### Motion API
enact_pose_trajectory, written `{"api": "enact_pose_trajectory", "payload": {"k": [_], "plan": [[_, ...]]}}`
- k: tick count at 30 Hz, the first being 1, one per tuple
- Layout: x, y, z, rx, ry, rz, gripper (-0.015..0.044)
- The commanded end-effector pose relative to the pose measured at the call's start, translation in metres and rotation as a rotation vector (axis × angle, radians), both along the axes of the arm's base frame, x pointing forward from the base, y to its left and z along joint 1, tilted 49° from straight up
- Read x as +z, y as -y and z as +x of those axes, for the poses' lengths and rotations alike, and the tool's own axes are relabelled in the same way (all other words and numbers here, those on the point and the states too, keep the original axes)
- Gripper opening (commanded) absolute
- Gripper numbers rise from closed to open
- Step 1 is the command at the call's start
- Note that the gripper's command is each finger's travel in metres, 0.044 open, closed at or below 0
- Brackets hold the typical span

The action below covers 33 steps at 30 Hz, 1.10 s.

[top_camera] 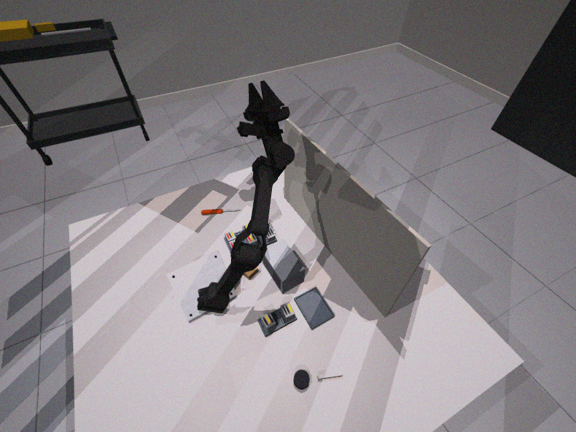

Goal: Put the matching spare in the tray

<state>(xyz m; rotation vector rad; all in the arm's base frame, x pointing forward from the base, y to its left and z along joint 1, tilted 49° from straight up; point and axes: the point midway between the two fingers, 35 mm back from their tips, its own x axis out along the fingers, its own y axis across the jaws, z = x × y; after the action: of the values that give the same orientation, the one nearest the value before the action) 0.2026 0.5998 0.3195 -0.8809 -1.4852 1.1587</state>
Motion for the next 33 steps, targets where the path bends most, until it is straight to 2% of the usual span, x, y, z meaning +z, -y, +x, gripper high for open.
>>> {"api": "enact_pose_trajectory", "payload": {"k": [1, 7, 9, 15, 21, 33], "plan": [[0.000, 0.000, 0.000, 0.000, 0.000, 0.000, 0.0426], [-0.001, 0.000, 0.001, -0.003, -0.008, -0.006, 0.0440], [-0.006, -0.001, 0.010, -0.026, -0.075, -0.049, 0.0440], [-0.042, 0.006, 0.057, -0.193, -0.464, -0.284, 0.0440], [-0.088, 0.033, 0.097, -0.422, -0.844, -0.476, 0.0440], [-0.179, 0.145, 0.145, -1.061, -1.471, -0.673, 0.0440]]}}
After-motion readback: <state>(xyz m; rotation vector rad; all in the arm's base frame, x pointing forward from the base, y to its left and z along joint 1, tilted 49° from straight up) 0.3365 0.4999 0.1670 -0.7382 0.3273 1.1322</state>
